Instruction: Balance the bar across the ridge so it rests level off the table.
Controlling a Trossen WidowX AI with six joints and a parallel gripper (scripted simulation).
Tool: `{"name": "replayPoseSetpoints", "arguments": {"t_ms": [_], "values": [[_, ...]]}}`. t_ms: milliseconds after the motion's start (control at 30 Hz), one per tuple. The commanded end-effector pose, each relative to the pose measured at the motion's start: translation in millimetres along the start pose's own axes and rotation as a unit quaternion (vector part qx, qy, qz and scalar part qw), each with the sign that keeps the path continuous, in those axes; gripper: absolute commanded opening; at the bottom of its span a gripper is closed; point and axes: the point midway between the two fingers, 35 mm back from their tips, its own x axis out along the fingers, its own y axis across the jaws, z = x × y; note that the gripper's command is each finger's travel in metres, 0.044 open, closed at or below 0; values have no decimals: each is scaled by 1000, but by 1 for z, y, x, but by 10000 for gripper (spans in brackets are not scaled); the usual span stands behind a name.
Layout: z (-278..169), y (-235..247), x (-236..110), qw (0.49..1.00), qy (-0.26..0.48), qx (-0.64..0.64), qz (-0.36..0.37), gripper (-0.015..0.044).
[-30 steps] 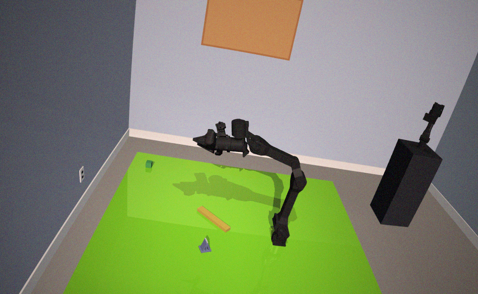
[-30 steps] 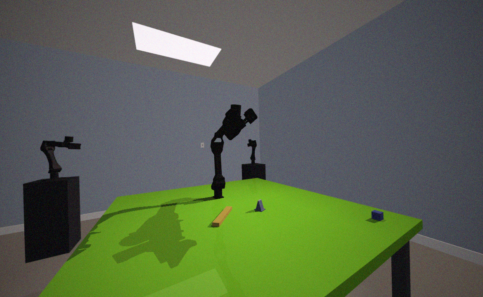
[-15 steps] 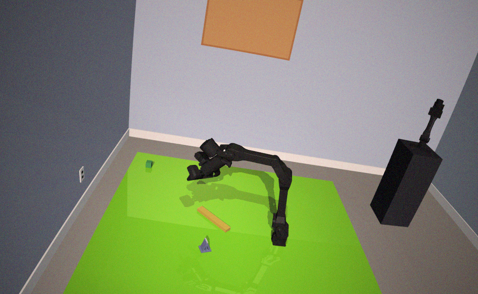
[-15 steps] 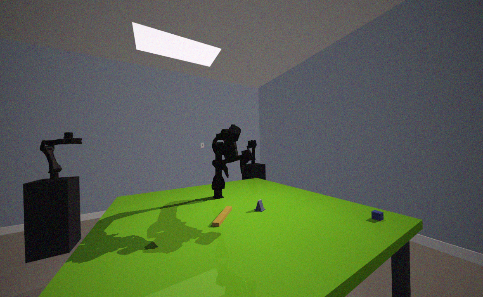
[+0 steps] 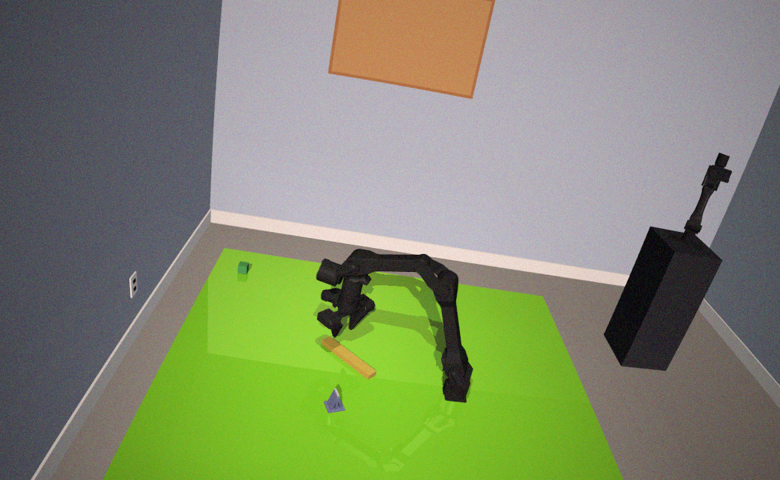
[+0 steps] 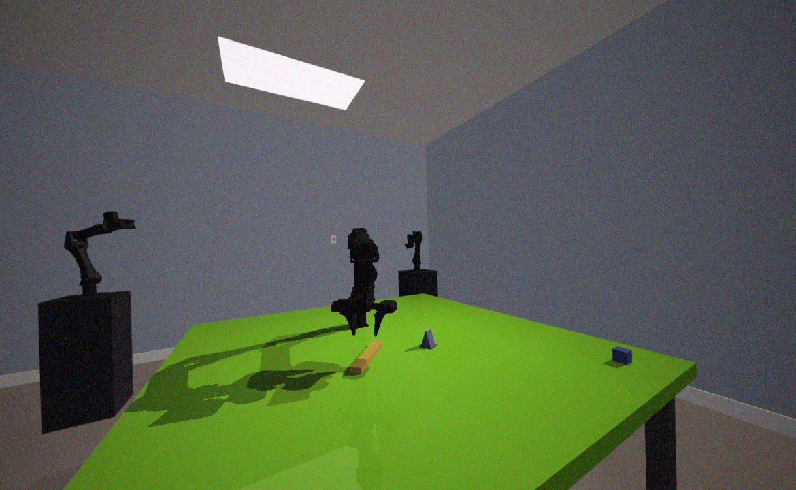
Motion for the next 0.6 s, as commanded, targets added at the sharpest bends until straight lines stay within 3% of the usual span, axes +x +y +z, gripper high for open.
{"name": "replayPoseSetpoints", "arguments": {"t_ms": [0, 367, 567], "values": [[-6, -4, 5, 1000, 23, -4, -3, 315], [-8, -4, 48, 1000, 23, -4, -3, 315], [-8, -5, 50, 1000, 23, -4, -3, 315]]}}
